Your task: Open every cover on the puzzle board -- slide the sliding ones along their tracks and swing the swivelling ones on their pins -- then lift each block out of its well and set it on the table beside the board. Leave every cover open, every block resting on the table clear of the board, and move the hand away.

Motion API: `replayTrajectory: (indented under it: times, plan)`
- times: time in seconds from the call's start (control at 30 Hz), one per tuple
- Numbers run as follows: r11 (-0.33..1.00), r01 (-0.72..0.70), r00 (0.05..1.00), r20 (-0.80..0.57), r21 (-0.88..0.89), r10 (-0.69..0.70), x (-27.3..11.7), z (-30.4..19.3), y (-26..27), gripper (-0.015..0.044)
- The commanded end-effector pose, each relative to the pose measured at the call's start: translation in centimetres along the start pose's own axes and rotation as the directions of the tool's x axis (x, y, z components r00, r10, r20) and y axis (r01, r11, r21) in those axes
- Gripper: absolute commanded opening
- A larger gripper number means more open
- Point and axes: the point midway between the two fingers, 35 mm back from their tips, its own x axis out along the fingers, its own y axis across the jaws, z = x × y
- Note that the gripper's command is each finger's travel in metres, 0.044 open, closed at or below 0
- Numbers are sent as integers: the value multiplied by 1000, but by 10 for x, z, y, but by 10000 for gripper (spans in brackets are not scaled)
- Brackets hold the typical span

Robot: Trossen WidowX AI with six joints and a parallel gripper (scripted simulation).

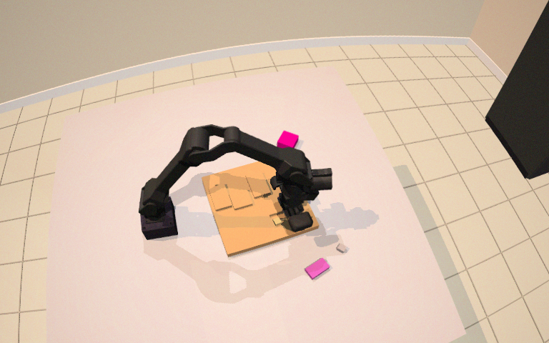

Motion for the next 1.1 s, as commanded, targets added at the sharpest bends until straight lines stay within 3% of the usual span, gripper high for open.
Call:
replayTrajectory:
  times: [0.0, 1.07]
  plan:
    - [1000, -6, 1000, -9, 3, 6, 4, 3, 2, 0]
    - [1000, -6, 1000, -9, 3, 6, -36, 10, 1, 0]
